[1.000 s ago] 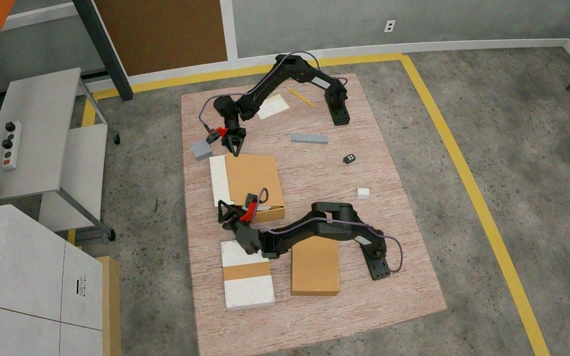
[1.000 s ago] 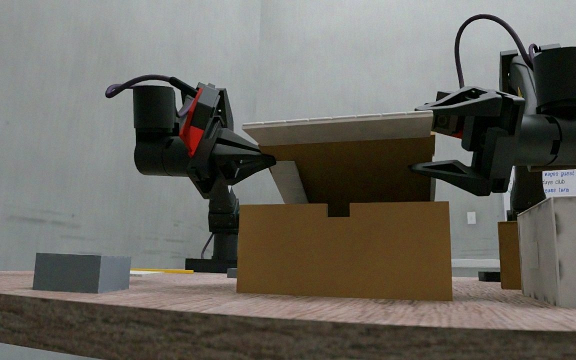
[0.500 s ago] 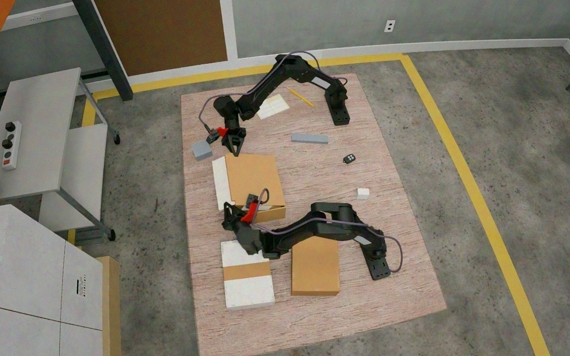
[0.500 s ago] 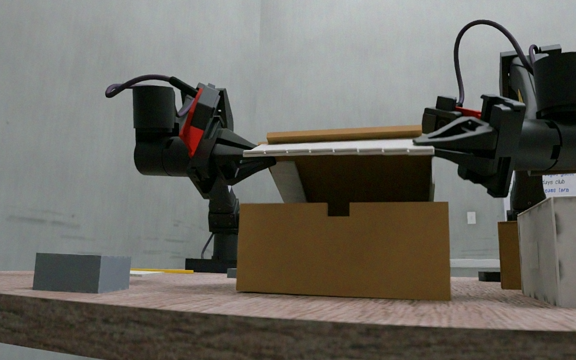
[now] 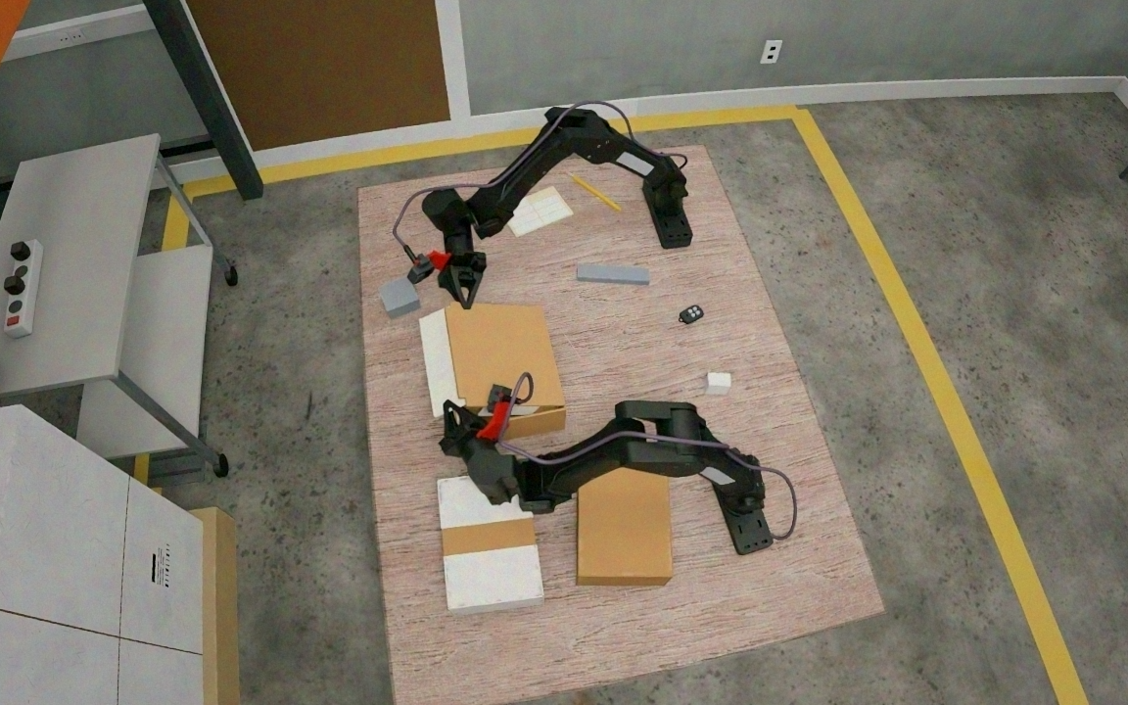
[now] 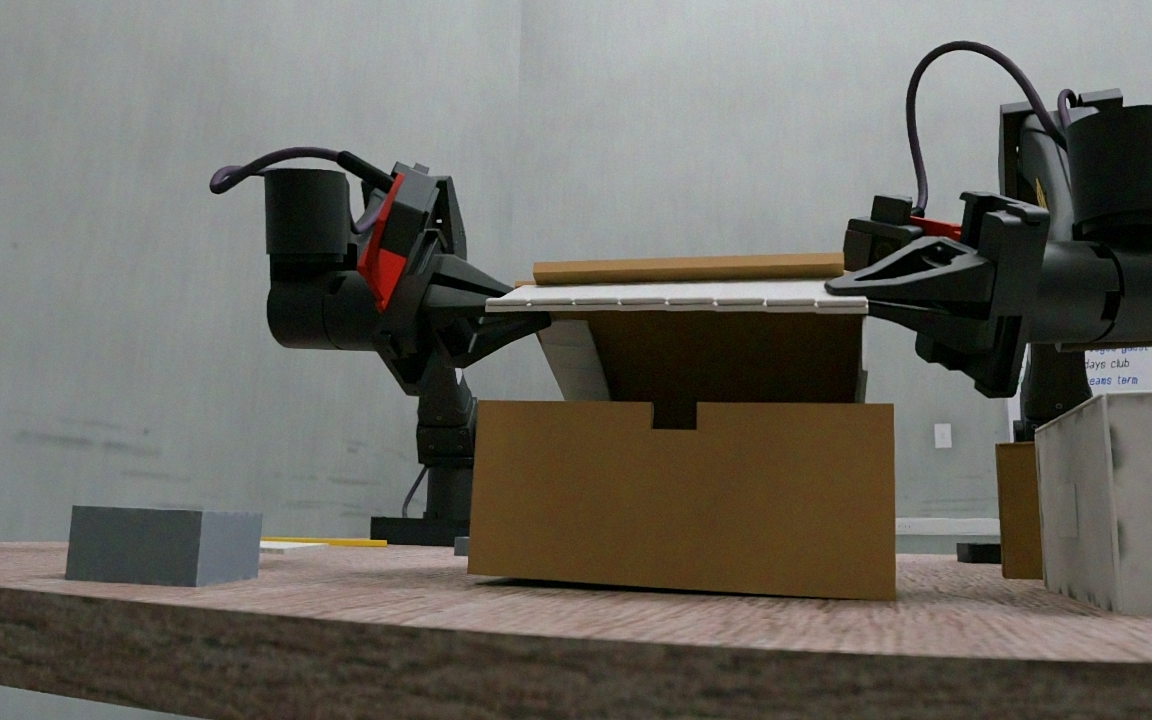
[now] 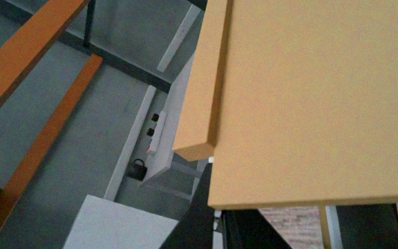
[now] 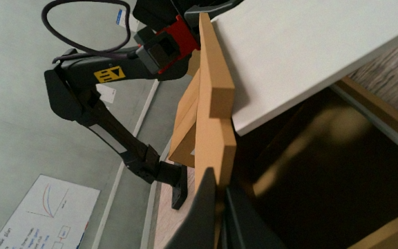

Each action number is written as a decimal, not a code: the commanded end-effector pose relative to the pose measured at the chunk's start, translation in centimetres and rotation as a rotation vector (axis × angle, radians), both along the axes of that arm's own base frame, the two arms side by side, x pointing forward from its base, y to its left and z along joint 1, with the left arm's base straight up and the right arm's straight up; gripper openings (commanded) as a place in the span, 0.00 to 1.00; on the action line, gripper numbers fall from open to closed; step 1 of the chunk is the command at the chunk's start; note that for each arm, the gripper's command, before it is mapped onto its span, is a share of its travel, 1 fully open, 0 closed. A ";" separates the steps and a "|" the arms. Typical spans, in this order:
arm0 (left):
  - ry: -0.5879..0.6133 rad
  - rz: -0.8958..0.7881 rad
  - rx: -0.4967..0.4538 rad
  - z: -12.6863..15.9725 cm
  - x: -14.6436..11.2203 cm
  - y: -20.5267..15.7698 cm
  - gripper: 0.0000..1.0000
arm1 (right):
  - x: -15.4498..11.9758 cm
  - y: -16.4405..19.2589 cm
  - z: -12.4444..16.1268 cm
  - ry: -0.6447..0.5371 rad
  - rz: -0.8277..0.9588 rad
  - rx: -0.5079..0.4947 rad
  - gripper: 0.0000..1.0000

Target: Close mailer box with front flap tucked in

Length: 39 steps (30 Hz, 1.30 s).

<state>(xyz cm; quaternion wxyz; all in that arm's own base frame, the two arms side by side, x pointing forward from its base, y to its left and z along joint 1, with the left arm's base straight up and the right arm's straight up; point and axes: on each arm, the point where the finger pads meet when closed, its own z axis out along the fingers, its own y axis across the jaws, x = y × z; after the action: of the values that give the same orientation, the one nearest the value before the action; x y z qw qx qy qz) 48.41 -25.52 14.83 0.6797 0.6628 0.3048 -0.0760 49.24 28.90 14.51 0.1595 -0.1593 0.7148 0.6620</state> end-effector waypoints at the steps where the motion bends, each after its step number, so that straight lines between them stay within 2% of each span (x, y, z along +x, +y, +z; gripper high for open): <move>1: 0.025 -0.040 -0.011 0.4 -0.9 -1.0 0.01 | 0.4 0.6 1.4 -0.070 -0.004 0.006 0.01; 3: 0.025 -0.040 -0.011 0.4 -0.9 -1.0 0.01 | 0.4 0.6 1.4 -0.070 -0.004 0.006 0.01; 4: 0.031 -0.043 -0.017 3.0 -0.8 -1.2 0.01 | 0.4 0.6 1.4 -0.070 -0.004 0.006 0.01; 5: 0.042 -0.044 -0.017 3.3 -0.7 -1.2 0.01 | 0.4 0.6 1.4 -0.070 -0.004 0.006 0.01; 14: 0.220 -0.051 0.003 2.6 -1.2 -1.2 0.01 | 0.4 0.6 1.4 -0.070 -0.004 0.006 0.01; 15: 0.162 -0.050 -0.003 3.3 -0.9 -1.2 0.01 | 0.4 0.6 1.4 -0.070 -0.004 0.006 0.01; 17: 0.162 -0.050 -0.003 3.3 -0.9 -1.2 0.01 | 0.4 0.6 1.4 -0.070 -0.004 0.006 0.01; 18: 0.249 -0.052 0.008 2.6 -1.2 -1.0 0.01 | 0.4 0.6 1.4 -0.066 -0.004 0.007 0.01; 31: 0.466 -0.060 0.030 2.5 -1.8 -1.1 0.01 | 0.3 0.8 1.4 -0.069 0.000 0.007 0.01; 32: 0.406 -0.061 0.026 3.1 -1.5 -1.2 0.01 | 0.3 0.8 1.4 -0.069 0.001 0.007 0.01; 34: 0.406 -0.061 0.026 3.1 -1.5 -1.2 0.01 | 0.3 0.8 1.4 -0.069 0.001 0.007 0.01; 35: 0.505 -0.060 0.031 2.1 -1.7 -1.0 0.01 | 0.4 0.6 1.4 -0.069 -0.004 0.007 0.01; 36: 0.506 -0.064 0.030 2.9 -2.0 -1.1 0.01 | 0.2 0.9 1.4 -0.069 0.002 0.007 0.01; 39: 0.559 -0.059 0.033 2.7 -1.9 -0.8 0.01 | 0.2 0.9 1.4 -0.069 0.003 0.008 0.01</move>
<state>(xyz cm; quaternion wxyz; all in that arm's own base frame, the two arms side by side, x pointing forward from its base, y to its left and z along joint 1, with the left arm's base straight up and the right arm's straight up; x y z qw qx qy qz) 47.07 -25.56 13.56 0.5661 0.6375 0.4632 -0.2420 49.23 28.82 14.49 0.1559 -0.1562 0.7152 0.6631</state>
